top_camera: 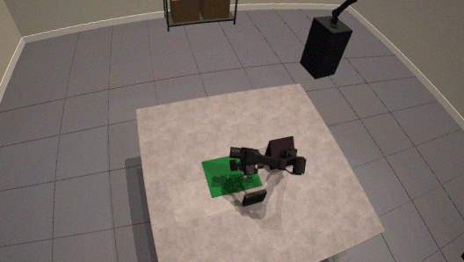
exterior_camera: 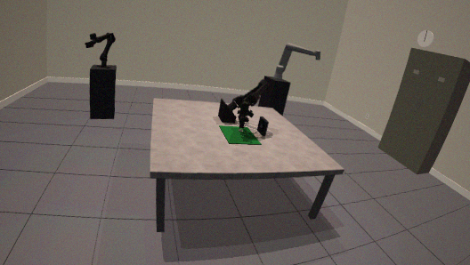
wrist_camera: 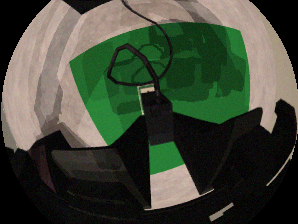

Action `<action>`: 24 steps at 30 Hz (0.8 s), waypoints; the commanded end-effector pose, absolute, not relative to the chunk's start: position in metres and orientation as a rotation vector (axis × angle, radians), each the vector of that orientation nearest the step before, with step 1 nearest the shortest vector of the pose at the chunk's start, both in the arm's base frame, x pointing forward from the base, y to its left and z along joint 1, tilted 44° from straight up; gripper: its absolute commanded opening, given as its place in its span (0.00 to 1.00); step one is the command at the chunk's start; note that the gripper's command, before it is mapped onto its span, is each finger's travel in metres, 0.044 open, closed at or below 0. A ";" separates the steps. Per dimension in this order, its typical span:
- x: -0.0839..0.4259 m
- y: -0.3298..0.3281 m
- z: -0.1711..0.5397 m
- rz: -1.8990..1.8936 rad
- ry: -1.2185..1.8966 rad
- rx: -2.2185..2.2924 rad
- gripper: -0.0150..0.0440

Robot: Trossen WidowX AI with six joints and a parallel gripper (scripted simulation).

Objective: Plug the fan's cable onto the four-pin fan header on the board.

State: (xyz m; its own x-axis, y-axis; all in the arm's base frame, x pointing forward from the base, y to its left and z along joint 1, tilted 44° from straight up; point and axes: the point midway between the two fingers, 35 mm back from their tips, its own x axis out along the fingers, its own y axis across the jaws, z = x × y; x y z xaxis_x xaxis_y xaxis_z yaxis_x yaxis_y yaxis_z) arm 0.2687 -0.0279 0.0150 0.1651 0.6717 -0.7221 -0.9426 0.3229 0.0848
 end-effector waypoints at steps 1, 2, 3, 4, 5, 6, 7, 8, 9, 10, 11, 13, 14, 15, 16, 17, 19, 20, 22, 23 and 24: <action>0.269 -0.027 0.014 1.200 0.753 -0.427 0.25; 0.269 -0.027 0.014 1.200 0.753 -0.427 0.25; 0.269 -0.027 0.014 1.200 0.753 -0.427 0.25; 0.269 -0.027 0.014 1.200 0.753 -0.427 0.25; 0.269 -0.027 0.014 1.200 0.753 -0.427 0.25; 0.269 -0.026 0.014 1.200 0.753 -0.427 0.25; 0.269 -0.026 0.013 1.200 0.753 -0.427 0.25; 0.269 -0.026 0.013 1.200 0.753 -0.427 0.25; 0.269 -0.026 0.013 1.200 0.753 -0.427 0.25; 0.269 -0.026 0.013 1.200 0.752 -0.427 0.25; 0.269 -0.026 0.013 1.200 0.752 -0.427 0.25; 0.269 -0.025 0.012 1.200 0.752 -0.427 0.25; 0.269 -0.025 0.012 1.200 0.752 -0.427 0.25; 0.269 -0.025 0.012 1.200 0.752 -0.427 0.25; 0.269 -0.025 0.012 1.200 0.752 -0.427 0.25; 0.269 -0.025 0.012 1.200 0.752 -0.427 0.25; 0.269 -0.025 0.012 1.200 0.752 -0.427 0.25; 0.269 -0.024 0.011 1.200 0.752 -0.427 0.25; 0.269 -0.024 0.011 1.200 0.752 -0.427 0.25; 0.269 -0.024 0.011 1.200 0.752 -0.427 0.25; 0.269 -0.024 0.011 1.200 0.752 -0.427 0.25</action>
